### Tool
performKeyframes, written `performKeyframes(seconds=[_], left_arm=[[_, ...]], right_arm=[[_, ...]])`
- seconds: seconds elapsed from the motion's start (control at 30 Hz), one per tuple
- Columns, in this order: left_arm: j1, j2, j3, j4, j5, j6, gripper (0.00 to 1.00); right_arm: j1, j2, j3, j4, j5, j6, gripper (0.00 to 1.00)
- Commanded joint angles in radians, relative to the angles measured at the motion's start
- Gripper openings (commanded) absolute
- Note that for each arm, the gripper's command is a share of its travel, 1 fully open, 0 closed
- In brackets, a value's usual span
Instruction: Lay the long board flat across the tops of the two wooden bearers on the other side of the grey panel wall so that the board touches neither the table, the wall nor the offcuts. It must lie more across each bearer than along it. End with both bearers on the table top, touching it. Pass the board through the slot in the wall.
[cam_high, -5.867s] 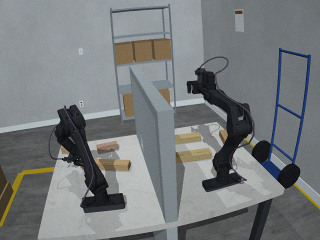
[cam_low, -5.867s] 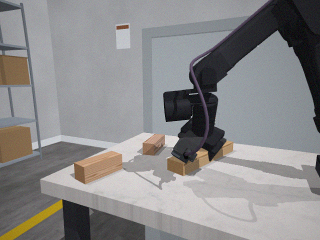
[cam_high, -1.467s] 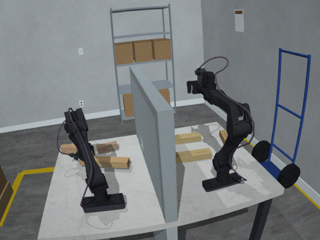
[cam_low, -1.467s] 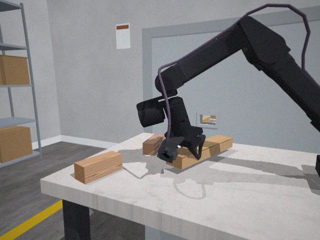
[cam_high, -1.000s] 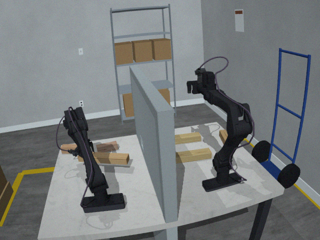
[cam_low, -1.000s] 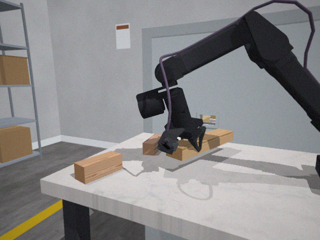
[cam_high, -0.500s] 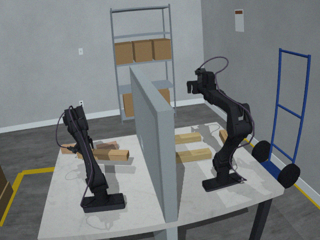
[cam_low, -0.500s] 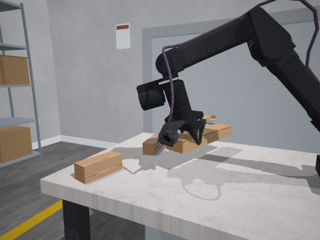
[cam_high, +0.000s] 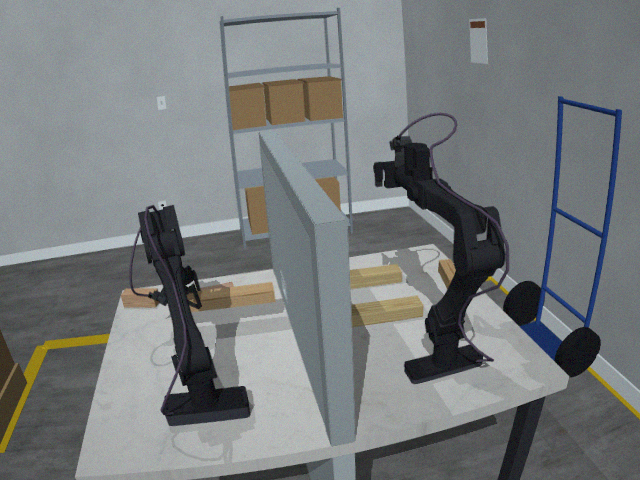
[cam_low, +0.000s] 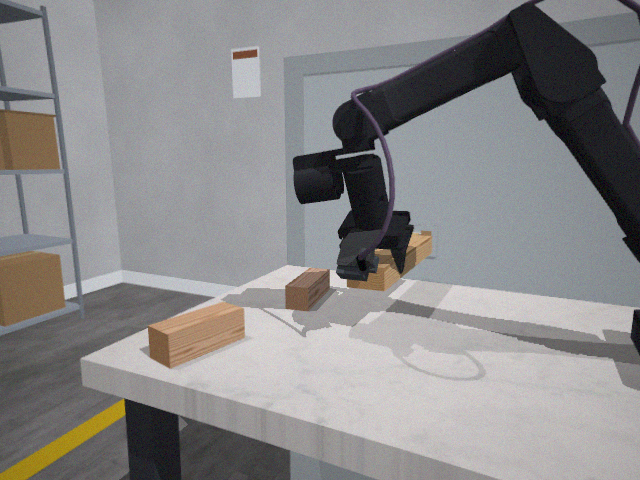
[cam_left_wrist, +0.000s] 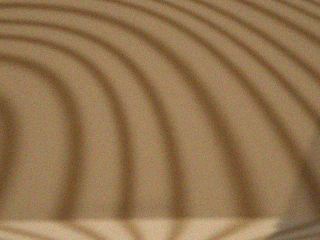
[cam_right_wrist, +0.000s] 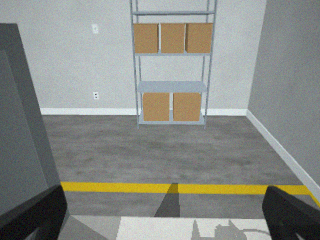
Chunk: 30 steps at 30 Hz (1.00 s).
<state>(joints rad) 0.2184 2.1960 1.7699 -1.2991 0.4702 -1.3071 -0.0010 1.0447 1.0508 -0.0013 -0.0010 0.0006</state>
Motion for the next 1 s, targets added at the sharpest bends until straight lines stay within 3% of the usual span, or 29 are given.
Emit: performKeyframes(seconds=[0.0,0.33,0.37,0.67,0.73,0.87,0.97], left_arm=[[0.011,-0.086,-0.021,0.065,0.081,-0.084,0.00],[-0.011,-0.111,-0.014,0.071,0.075,-0.046,0.00],[-0.013,-0.112,-0.056,0.084,0.077,-0.048,0.00],[-0.006,-0.122,-0.010,0.058,0.077,-0.049,0.00],[0.010,-0.104,-0.057,0.048,0.088,-0.049,0.00],[-0.001,-0.108,-0.013,0.083,0.086,-0.046,0.00],[-0.008,-0.105,-0.056,0.078,0.085,-0.051,0.00]], right_arm=[[-0.008,-0.023,0.038,0.003,0.014,-0.013,1.00],[-0.008,-0.023,0.038,0.003,0.014,-0.013,1.00],[-0.008,-0.023,0.038,0.003,0.014,-0.013,1.00],[-0.008,-0.023,0.038,0.003,0.014,-0.013,1.00],[-0.008,-0.023,0.038,0.003,0.014,-0.013,1.00],[-0.008,-0.023,0.038,0.003,0.014,-0.013,1.00],[-0.008,-0.023,0.038,0.003,0.014,-0.013,1.00]])
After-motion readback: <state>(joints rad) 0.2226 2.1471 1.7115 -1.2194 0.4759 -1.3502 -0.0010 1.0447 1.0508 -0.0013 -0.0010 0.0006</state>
